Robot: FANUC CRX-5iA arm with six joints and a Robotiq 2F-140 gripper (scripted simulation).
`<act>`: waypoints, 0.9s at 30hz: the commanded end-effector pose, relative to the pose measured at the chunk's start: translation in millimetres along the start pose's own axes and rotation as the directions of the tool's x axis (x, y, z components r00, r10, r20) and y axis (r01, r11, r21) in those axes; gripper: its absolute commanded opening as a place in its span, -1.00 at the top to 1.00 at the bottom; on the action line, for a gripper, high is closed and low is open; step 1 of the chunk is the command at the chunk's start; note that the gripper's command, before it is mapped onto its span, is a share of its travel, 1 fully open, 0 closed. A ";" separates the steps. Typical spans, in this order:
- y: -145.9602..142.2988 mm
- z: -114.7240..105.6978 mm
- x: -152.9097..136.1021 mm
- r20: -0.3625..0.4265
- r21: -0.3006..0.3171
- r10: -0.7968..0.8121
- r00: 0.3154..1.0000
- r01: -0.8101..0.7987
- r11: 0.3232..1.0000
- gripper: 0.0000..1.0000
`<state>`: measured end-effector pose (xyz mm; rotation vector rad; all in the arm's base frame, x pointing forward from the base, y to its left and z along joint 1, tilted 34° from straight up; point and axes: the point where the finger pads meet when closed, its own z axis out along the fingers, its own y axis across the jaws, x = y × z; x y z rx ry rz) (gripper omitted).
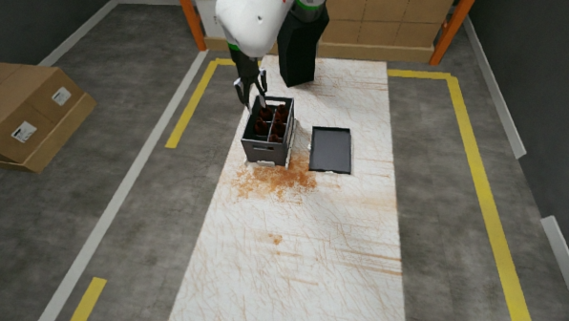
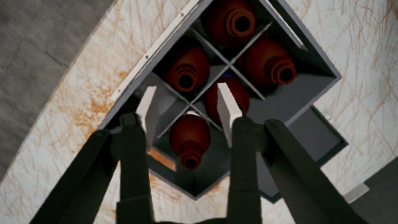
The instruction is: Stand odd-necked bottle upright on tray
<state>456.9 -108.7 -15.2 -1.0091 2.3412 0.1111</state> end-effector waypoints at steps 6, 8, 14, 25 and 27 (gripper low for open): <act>-0.9 7.1 -0.5 0.000 0.001 0.000 1.000 0.000 1.000 0.12; -1.0 9.6 -0.6 0.000 0.001 0.000 1.000 0.000 1.000 0.12; -1.1 15.0 -0.9 0.000 0.001 0.000 1.000 0.000 1.000 0.12; -1.6 29.0 -1.7 0.000 0.001 0.000 1.000 0.000 1.000 0.12; -1.7 31.0 -1.8 0.000 0.001 0.000 1.000 0.000 1.000 0.12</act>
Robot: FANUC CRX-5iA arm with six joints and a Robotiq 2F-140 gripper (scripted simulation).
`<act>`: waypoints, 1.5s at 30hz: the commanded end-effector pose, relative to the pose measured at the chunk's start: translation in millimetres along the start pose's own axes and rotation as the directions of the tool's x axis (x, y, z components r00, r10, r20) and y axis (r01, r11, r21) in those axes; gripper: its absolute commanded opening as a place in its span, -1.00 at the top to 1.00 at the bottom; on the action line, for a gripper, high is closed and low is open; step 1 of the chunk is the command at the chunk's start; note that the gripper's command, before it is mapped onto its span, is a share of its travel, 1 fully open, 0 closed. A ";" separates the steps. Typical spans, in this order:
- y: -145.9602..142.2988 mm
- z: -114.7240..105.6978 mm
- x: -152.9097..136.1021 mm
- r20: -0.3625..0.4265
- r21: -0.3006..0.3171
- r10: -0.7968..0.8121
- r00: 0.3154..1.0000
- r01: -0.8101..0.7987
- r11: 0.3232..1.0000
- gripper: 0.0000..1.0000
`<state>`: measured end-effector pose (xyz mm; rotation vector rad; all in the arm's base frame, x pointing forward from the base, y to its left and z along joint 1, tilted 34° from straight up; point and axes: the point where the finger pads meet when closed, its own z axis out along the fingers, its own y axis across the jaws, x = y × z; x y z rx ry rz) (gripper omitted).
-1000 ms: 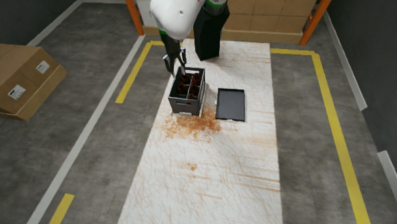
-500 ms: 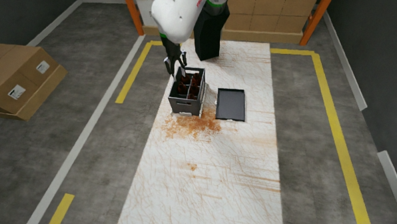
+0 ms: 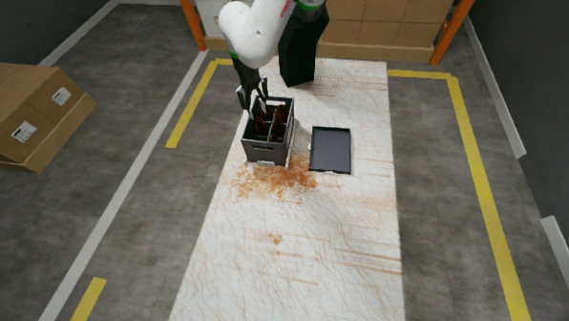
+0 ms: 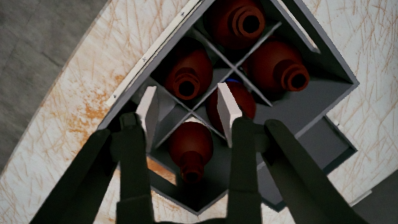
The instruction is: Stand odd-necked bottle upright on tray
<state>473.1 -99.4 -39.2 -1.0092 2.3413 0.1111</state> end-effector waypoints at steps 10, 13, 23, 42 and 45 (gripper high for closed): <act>-0.9 6.2 -0.4 0.000 0.001 0.000 1.000 0.000 1.000 0.12; -0.9 7.2 -0.5 0.000 0.001 0.000 1.000 0.000 1.000 0.12; -0.9 7.7 -0.5 0.000 0.001 0.000 1.000 0.000 1.000 0.12; -0.9 7.7 -0.5 0.000 0.001 0.000 1.000 0.000 1.000 0.12; -0.9 7.7 -0.5 0.000 0.001 0.000 1.000 0.000 1.000 0.12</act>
